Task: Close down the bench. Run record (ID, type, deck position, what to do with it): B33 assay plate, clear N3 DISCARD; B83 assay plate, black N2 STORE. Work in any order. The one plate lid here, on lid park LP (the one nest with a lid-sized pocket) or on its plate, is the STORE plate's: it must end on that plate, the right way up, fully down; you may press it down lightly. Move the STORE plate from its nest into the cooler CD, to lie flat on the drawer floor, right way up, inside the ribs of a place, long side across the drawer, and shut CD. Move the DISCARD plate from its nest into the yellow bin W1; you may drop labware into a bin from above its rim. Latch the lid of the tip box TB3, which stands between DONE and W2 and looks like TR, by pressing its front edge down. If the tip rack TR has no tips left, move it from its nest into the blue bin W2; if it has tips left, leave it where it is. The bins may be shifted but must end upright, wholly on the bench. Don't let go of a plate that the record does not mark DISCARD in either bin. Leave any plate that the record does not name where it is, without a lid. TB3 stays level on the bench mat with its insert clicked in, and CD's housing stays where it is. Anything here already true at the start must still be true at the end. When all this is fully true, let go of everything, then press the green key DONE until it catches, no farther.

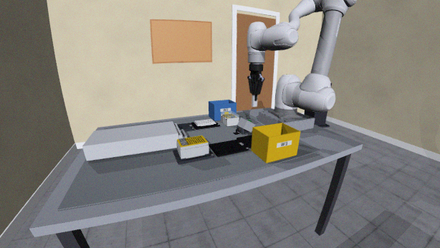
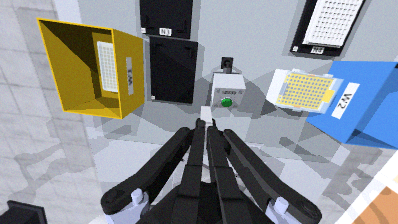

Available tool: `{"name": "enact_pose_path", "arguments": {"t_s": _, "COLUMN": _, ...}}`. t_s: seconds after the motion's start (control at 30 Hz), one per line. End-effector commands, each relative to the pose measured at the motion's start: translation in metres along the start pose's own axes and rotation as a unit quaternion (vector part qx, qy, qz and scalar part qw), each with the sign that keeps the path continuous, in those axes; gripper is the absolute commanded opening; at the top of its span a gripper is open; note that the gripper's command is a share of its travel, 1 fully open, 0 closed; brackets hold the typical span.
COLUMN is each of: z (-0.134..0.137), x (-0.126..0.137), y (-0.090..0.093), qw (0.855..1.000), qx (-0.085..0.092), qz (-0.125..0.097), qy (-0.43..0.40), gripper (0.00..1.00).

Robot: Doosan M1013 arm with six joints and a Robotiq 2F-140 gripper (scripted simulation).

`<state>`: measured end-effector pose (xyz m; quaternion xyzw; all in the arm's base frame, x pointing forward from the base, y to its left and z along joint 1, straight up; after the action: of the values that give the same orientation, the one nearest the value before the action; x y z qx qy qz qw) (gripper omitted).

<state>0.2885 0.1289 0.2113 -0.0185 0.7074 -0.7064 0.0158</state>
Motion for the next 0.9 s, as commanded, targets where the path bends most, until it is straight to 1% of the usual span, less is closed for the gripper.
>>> {"name": "enact_pose_path", "arguments": {"t_s": 0.0, "z": 0.011, "x": -0.001, "y": -0.002, "qw": 1.000, "qx": -0.001, "qz": 0.000, "qy": 0.000, "gripper": 0.00}}
{"name": "enact_pose_path", "arguments": {"t_s": 0.4, "z": 0.057, "x": -0.001, "y": -0.008, "qw": 1.000, "qx": -0.001, "qz": 0.000, "qy": 0.000, "gripper": 0.00}}
{"name": "enact_pose_path", "arguments": {"t_s": 0.77, "z": 0.057, "x": -0.001, "y": -0.008, "qw": 1.000, "qx": -0.001, "qz": 0.000, "qy": 0.000, "gripper": 0.00}}
{"name": "enact_pose_path", "arguments": {"t_s": 0.87, "z": 0.057, "x": -0.001, "y": 0.000, "qw": 1.000, "qx": -0.001, "qz": 0.000, "qy": 0.000, "gripper": 0.00}}
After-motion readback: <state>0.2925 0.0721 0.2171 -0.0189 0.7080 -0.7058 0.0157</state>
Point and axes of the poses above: the point where the finger pads meet when closed, its own y axis out along the fingers, its own z axis across the jaws, x = y × z, the point moved 8 cm from there along -y, back along the fingers, and after that the axes turned 12 degrees about y, right-handed, at the moved point
